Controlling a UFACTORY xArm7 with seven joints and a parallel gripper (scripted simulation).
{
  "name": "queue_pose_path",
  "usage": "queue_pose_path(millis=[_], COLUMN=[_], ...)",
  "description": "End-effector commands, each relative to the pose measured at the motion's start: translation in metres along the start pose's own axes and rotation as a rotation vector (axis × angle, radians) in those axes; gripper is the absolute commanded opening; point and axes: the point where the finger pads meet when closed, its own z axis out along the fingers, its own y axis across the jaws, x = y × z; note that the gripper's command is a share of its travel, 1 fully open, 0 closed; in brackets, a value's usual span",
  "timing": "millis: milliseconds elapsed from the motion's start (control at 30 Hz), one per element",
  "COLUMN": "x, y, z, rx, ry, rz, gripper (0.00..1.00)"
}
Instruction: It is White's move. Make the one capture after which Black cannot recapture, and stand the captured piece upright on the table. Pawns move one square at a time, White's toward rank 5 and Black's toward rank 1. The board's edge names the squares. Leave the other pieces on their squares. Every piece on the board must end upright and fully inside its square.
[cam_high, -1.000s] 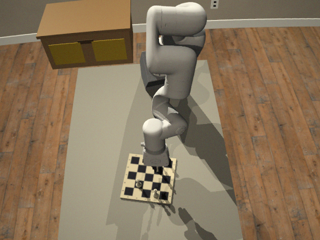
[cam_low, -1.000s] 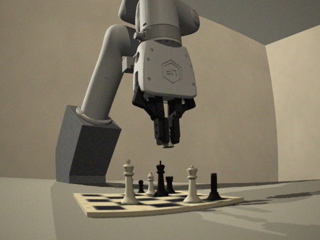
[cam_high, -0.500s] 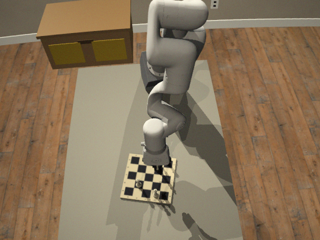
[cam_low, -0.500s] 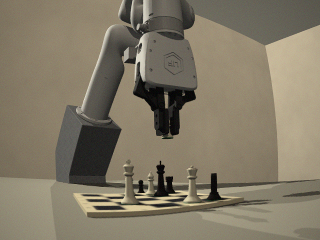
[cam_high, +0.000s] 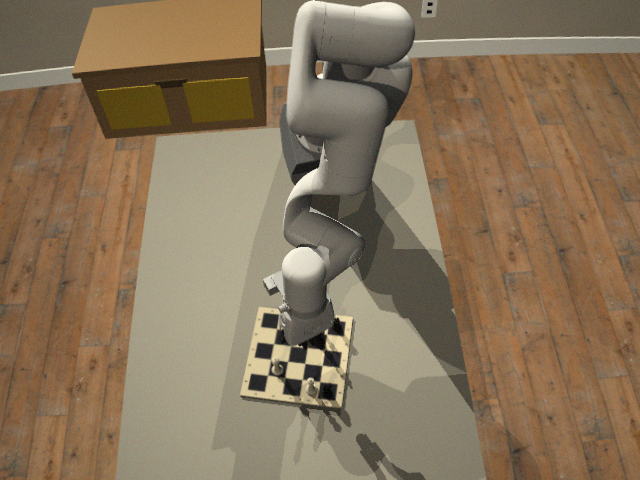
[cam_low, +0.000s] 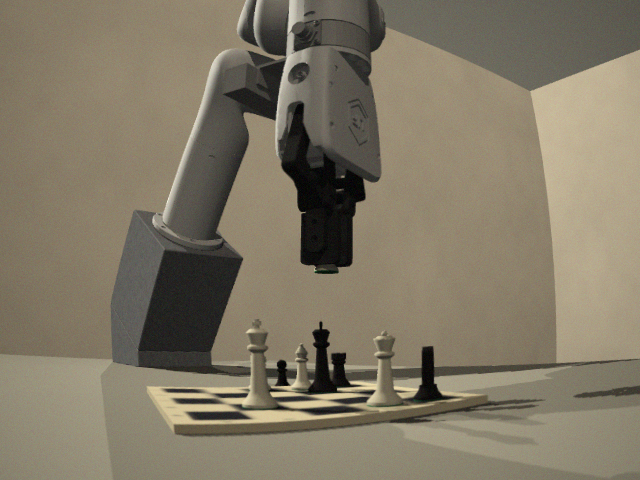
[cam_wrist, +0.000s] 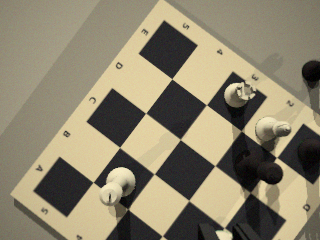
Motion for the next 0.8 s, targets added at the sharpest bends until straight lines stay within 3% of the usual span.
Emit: queue_pose_path(millis=[0, 233, 300, 333, 500, 767], x=[-0.003, -0.003, -0.003, -0.003, -0.003, -0.003], y=[-0.018, -0.032, -0.032, -0.033, -0.034, -0.034], z=[-0.001, 0.000, 0.000, 0.000, 0.000, 0.000], rx=[-0.007, 0.009, 0.009, 0.007, -0.005, -0.006], ry=[-0.025, -0.010, -0.010, -0.013, -0.039, -0.042], rz=[-0.278, -0.589, -0.589, -0.718, -0.901, -0.909], gripper=[0.00, 0.00, 0.00, 0.00, 0.00, 0.00])
